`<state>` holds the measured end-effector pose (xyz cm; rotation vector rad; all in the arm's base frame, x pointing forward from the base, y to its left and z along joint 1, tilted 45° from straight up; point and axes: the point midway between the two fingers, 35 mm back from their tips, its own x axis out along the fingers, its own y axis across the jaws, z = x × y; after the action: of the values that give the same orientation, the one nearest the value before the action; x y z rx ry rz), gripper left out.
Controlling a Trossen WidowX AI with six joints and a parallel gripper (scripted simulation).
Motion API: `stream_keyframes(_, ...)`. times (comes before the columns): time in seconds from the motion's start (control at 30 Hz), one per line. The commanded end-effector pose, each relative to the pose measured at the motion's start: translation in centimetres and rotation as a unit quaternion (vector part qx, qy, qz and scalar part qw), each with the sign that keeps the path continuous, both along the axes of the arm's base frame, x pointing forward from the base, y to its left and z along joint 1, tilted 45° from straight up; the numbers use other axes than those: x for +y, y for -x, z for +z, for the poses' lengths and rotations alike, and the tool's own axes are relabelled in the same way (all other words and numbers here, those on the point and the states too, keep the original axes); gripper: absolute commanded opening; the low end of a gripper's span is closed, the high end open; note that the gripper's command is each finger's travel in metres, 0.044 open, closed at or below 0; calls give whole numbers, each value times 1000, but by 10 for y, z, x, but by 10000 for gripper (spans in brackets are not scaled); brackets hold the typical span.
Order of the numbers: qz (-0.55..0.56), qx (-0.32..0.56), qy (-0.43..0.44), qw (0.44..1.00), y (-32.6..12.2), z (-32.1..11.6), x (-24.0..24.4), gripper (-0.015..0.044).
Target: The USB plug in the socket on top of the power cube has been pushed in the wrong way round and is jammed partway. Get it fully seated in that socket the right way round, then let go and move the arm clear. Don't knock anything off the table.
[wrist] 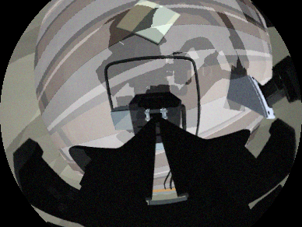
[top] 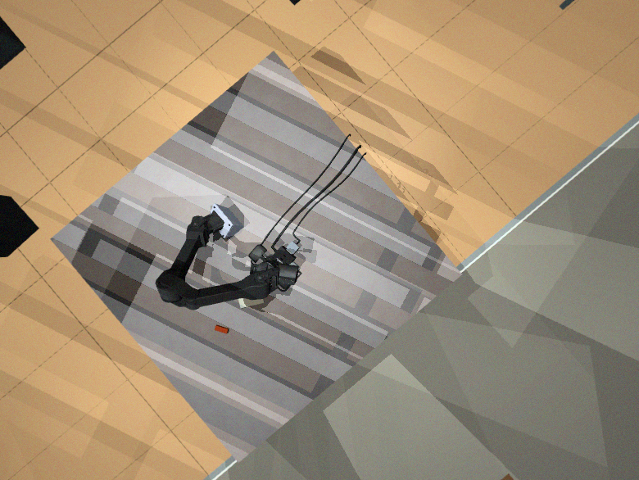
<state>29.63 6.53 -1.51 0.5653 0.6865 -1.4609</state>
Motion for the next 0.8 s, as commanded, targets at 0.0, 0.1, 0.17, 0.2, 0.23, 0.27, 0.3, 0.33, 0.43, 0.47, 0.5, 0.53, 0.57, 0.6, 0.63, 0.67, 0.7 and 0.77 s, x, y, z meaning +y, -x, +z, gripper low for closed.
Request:
stream_keyframes(0.0, 0, 0, 0, 1000, 0, 2, 1, 0)
stream_keyframes(0.1, 0, 0, 0, 1000, 0, 3, 3, 0)
stream_keyframes(0.17, 0, 0, 0, 1000, 0, 4, 4, 0)
stream_keyframes(0.2, 0, 0, 0, 1000, 0, 4, 4, 0)
stream_keyframes(0.23, 0, 0, 0, 1000, 0, 5, 5, 0)
stream_keyframes(0.27, 0, 0, 0, 1000, 0, 5, 5, 0)
stream_keyframes(0.3, 0, 0, 0, 1000, 0, 6, 6, 0)
stream_keyframes(0.33, 0, 0, 0, 1000, 0, 6, 6, 0)
stream_keyframes(0.43, 0, 0, 0, 1000, 0, 8, 8, 0)
stream_keyframes(0.47, 0, 0, 0, 1000, 0, 8, 8, 0)
stream_keyframes(0.5, 0, 0, 0, 1000, 0, 9, 9, 0)
stream_keyframes(0.53, 0, 0, 0, 1000, 0, 9, 9, 0)
stream_keyframes(0.57, 0, 0, 0, 1000, 0, 10, 9, 0)
stream_keyframes(0.6, 0, 0, 0, 1000, 0, 10, 10, 0)
stream_keyframes(0.63, 0, 0, 0, 1000, 0, 11, 10, 0)
stream_keyframes(0.67, 0, 0, 0, 1000, 0, 11, 11, 0)
stream_keyframes(0.7, 0, 0, 0, 1000, 0, 12, 11, 0)
stream_keyframes(0.77, 0, 0, 0, 1000, 0, 13, 12, 0)
